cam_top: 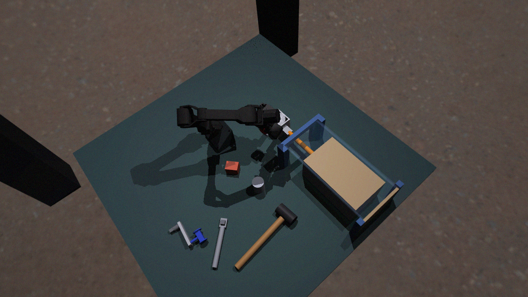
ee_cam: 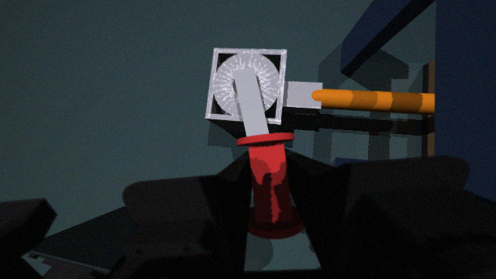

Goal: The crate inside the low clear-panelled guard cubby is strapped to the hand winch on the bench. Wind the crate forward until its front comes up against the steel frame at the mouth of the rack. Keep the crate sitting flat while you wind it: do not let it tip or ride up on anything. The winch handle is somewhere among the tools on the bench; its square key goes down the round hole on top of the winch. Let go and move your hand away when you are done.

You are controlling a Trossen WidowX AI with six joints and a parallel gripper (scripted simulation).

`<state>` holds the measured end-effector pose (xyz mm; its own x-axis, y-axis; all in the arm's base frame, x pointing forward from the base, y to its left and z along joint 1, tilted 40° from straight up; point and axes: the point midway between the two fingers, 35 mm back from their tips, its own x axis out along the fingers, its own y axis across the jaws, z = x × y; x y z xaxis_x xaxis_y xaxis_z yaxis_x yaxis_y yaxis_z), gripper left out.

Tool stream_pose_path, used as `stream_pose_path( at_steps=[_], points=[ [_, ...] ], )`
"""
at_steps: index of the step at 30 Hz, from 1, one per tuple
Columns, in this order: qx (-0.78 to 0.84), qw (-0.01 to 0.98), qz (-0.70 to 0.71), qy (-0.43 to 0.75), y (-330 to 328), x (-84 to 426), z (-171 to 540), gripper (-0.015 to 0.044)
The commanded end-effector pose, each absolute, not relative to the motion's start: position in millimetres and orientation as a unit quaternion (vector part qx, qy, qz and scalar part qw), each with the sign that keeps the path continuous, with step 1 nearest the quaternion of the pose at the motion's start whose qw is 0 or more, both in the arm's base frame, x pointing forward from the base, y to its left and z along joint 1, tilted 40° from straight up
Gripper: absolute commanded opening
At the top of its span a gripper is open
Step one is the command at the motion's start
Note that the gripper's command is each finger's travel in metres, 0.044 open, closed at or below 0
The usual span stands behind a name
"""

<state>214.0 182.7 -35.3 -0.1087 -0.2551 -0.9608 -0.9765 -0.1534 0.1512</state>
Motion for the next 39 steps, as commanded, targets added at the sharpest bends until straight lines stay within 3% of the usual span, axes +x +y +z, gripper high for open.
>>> stream_pose_path(
  at_steps=[1,39],
  points=[
    [-0.573,0.365,0.499,0.538,186,229,-40,0.0],
    [-0.573,0.367,0.499,0.537,212,264,-61,0.0]
  ],
)
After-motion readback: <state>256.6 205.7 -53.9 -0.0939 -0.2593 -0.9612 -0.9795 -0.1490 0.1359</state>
